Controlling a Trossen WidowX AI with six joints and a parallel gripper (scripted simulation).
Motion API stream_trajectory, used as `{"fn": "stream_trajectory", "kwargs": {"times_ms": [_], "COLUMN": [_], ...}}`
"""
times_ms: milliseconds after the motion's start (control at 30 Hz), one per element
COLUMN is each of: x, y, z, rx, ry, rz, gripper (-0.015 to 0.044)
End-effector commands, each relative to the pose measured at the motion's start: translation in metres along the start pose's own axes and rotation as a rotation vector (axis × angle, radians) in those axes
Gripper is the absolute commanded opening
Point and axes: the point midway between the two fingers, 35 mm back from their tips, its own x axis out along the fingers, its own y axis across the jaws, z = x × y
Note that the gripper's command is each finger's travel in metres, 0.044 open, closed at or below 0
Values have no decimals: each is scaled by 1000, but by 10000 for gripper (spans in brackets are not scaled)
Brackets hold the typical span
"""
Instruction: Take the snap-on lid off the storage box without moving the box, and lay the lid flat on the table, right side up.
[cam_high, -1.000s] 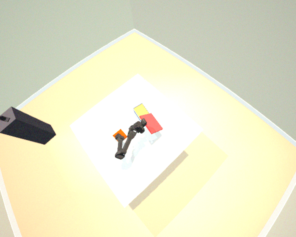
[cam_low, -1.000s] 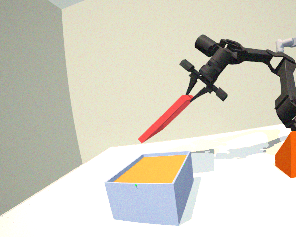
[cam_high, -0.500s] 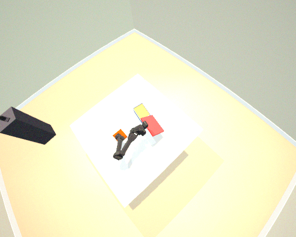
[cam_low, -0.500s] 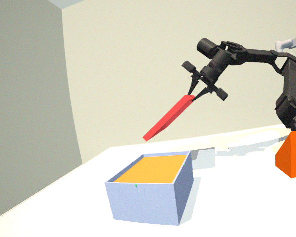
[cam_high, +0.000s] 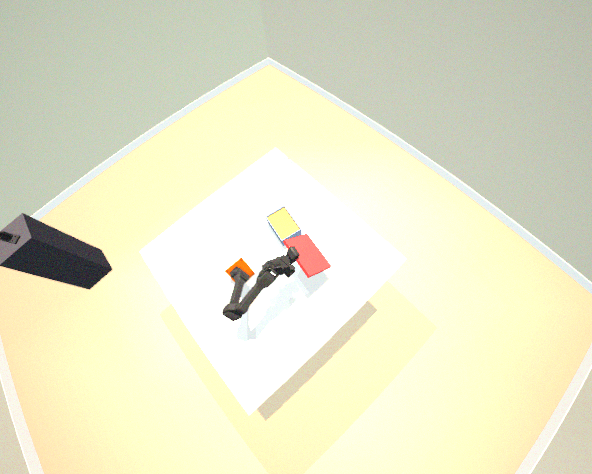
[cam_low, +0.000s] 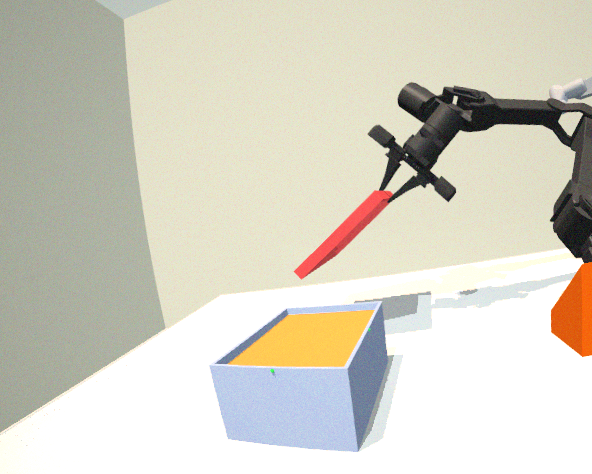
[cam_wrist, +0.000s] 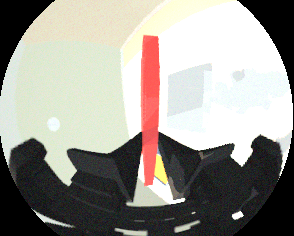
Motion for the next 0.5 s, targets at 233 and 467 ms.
{"fn": "stream_trajectory", "kwargs": {"times_ms": [233,467], "x": [-5,-6], "y": [4,3], "z": [26,40], "rx": [8,8], "ry": [2,1], "rz": [19,19], "gripper": [0,0]}}
